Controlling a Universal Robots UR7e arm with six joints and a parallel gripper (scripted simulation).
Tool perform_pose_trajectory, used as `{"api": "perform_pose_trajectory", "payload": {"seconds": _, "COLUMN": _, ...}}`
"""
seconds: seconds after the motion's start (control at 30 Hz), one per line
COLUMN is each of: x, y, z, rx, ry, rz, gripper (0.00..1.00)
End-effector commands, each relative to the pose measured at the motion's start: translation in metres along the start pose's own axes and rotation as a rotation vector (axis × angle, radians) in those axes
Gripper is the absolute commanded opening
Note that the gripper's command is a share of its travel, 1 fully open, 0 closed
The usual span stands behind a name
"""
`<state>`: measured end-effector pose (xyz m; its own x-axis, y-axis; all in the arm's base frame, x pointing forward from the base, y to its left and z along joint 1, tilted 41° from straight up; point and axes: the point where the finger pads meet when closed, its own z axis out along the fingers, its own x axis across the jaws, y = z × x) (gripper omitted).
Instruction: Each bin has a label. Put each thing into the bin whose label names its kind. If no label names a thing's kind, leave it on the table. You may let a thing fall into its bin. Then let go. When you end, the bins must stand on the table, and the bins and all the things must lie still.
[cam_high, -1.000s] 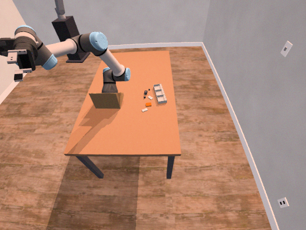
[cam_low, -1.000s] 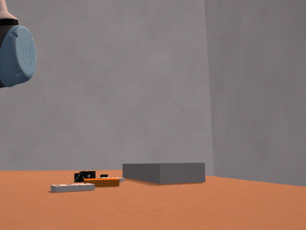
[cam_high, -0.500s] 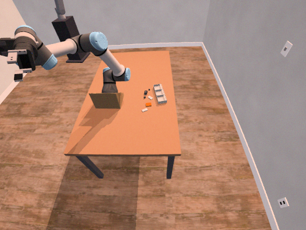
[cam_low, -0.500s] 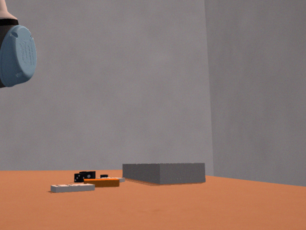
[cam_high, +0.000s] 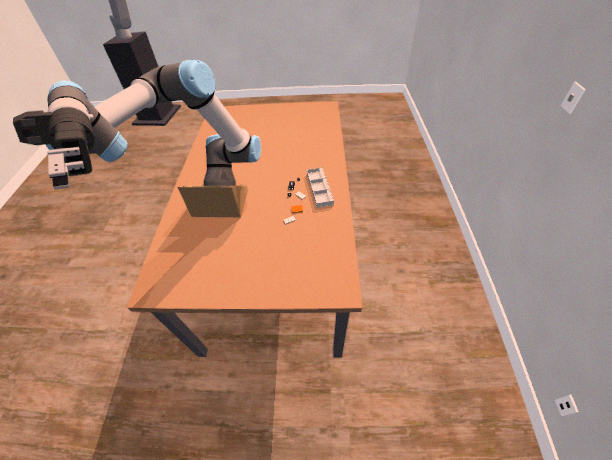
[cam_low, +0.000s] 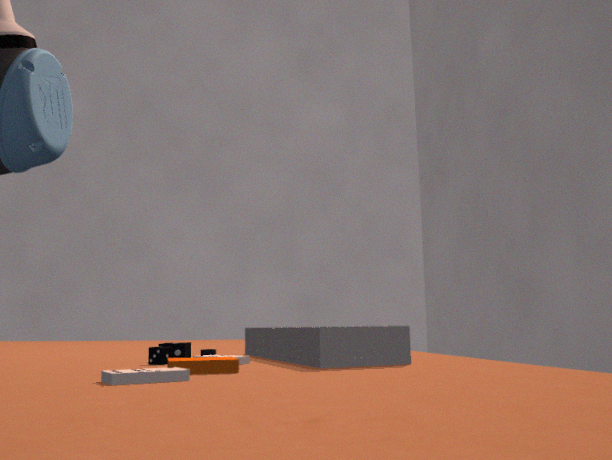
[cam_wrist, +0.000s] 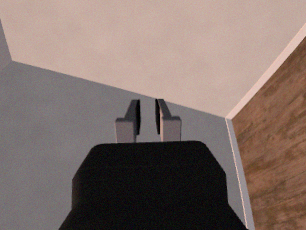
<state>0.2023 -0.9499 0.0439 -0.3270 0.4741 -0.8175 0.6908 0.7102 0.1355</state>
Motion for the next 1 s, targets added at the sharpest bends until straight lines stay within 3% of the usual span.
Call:
{"api": "perform_pose_trajectory", "payload": {"seconds": 0.0, "x": 0.044, "y": 0.015, "z": -0.002, "rx": 0.009, "ry": -0.01, "rz": -0.002, "gripper": 0.31}}
{"api": "perform_pose_trajectory", "payload": {"seconds": 0.1, "x": 0.052, "y": 0.018, "z": -0.002, "rx": 0.009, "ry": -0.01, "rz": -0.002, "gripper": 0.31}}
{"api": "perform_pose_trajectory", "payload": {"seconds": 0.6, "x": 0.172, "y": 0.056, "z": 0.002, "rx": 0.009, "ry": -0.01, "rz": -0.002, "gripper": 0.31}}
{"api": "perform_pose_trajectory", "payload": {"seconds": 0.67, "x": 0.172, "y": 0.056, "z": 0.002, "rx": 0.009, "ry": -0.01, "rz": -0.002, "gripper": 0.31}}
{"api": "perform_pose_trajectory", "payload": {"seconds": 0.97, "x": 0.243, "y": 0.078, "z": 0.004, "rx": 0.009, "ry": -0.01, "rz": -0.002, "gripper": 0.31}}
